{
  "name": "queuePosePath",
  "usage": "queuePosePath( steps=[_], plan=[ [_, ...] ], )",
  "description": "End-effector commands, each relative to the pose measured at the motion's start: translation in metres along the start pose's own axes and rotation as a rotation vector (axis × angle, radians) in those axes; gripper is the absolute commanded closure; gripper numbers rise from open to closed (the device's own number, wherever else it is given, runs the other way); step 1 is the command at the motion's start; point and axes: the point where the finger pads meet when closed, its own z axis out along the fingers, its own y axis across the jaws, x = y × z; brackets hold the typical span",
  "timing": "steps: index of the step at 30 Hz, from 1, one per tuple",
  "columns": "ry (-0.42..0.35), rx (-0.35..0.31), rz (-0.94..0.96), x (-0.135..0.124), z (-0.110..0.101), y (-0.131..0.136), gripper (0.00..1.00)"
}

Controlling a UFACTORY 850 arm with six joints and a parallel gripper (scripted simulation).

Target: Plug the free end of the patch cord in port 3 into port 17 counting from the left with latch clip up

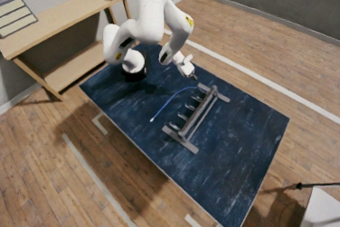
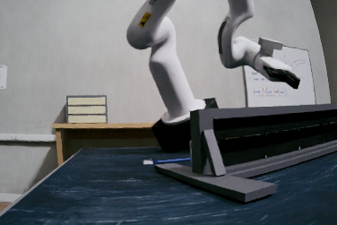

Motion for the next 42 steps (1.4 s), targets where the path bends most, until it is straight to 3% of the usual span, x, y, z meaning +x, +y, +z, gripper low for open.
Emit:
queuePosePath(
  steps=[1,12,31,42],
  plan=[
    [0.001,0.000,0.001,0.001,0.000,0.000,1.00],
    [0.001,0.000,0.001,0.001,-0.002,0.000,1.00],
    [0.001,0.000,0.001,0.001,-0.037,0.000,1.00],
    [0.001,0.000,0.001,0.001,-0.040,0.000,1.00]
  ],
)
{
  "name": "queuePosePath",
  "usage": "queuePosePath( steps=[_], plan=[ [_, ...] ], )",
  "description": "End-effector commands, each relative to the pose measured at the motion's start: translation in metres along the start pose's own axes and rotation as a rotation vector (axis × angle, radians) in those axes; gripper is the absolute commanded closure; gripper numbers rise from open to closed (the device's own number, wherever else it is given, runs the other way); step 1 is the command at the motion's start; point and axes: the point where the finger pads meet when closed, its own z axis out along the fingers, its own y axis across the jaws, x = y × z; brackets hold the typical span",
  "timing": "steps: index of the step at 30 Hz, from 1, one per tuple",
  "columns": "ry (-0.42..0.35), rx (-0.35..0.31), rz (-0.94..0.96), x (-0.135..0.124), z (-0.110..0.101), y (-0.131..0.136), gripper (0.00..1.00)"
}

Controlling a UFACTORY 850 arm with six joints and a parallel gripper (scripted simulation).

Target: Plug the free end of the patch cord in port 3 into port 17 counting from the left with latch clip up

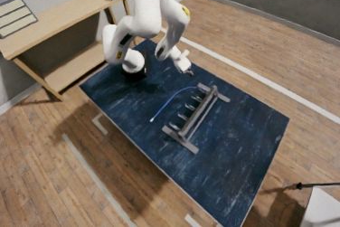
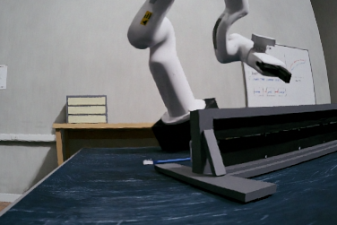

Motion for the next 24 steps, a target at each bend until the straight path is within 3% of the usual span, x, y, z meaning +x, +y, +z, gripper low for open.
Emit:
queuePosePath(
  steps=[1,7,24],
  plan=[
    [0.001,0.000,0.001,0.001,0.000,0.000,1.00],
    [0.001,0.000,0.001,0.001,0.000,0.011,1.00],
    [0.001,0.000,0.001,0.001,0.000,0.082,1.00]
  ],
)
